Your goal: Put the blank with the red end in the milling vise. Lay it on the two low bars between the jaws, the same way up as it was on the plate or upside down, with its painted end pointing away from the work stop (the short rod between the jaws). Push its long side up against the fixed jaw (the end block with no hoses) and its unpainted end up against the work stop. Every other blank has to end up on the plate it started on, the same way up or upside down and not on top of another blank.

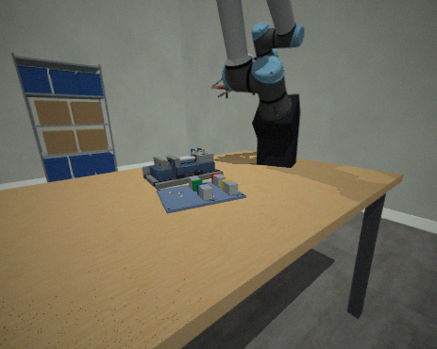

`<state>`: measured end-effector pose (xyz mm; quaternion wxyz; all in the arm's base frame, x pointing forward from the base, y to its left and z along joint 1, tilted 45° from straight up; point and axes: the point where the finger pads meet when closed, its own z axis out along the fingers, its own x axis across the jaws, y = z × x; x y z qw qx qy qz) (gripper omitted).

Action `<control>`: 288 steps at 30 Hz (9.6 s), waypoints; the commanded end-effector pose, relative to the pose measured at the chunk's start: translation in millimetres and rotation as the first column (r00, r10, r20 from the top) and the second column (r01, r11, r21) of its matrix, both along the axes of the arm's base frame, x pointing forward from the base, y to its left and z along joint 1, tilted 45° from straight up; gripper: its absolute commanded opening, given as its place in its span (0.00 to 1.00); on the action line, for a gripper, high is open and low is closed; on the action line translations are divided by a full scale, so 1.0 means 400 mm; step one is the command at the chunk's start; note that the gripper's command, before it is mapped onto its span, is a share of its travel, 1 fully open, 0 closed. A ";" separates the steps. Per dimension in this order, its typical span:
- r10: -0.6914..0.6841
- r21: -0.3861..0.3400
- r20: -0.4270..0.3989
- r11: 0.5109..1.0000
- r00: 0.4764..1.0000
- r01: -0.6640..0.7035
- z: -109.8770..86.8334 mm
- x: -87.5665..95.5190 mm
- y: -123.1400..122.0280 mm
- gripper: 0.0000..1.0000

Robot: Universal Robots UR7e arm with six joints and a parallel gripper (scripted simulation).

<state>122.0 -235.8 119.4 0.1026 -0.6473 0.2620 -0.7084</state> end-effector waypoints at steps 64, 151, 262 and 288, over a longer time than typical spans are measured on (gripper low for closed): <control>-0.146 0.022 0.172 0.989 0.974 0.144 0.060 0.041 0.061 1.00; -0.077 0.211 -0.038 0.974 0.996 0.083 0.060 0.041 0.061 1.00; 0.150 0.008 -0.175 0.989 0.973 -0.151 0.069 0.001 0.064 1.00; 0.150 0.008 -0.176 0.988 0.973 -0.151 0.070 0.001 0.064 1.00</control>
